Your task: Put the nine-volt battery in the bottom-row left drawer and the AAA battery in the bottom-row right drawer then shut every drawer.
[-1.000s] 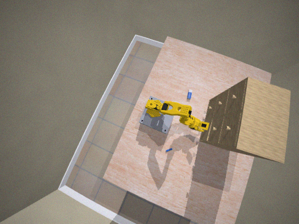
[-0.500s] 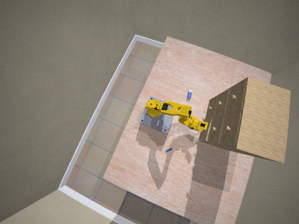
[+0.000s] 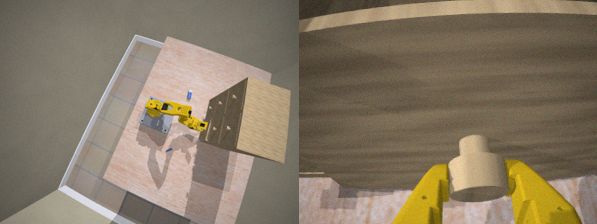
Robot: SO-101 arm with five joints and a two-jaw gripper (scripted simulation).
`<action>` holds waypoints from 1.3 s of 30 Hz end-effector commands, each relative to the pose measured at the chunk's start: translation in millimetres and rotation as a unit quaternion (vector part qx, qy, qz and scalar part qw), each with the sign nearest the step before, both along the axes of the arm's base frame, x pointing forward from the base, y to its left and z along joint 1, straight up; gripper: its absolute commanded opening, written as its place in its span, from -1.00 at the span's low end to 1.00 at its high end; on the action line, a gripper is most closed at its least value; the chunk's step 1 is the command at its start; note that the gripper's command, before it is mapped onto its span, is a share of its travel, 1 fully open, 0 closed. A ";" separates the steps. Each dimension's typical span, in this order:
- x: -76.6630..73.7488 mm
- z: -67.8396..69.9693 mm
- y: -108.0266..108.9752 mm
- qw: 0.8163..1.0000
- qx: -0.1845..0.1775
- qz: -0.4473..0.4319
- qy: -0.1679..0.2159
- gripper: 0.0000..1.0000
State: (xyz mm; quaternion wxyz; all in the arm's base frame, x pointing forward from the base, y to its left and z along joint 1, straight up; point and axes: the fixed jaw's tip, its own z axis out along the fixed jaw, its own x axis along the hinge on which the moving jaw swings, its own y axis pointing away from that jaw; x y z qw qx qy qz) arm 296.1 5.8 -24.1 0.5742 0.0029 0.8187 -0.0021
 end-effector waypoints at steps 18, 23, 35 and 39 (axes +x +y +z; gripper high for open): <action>-9.8 1.1 0.1 1.000 0.001 0.000 0.001 -1.00; -9.8 1.1 0.1 1.000 0.001 0.000 0.001 -1.00; -13.9 1.1 -0.2 1.000 0.001 -0.001 0.001 -1.00; -16.2 1.1 -0.3 1.000 0.001 -0.001 0.001 -1.00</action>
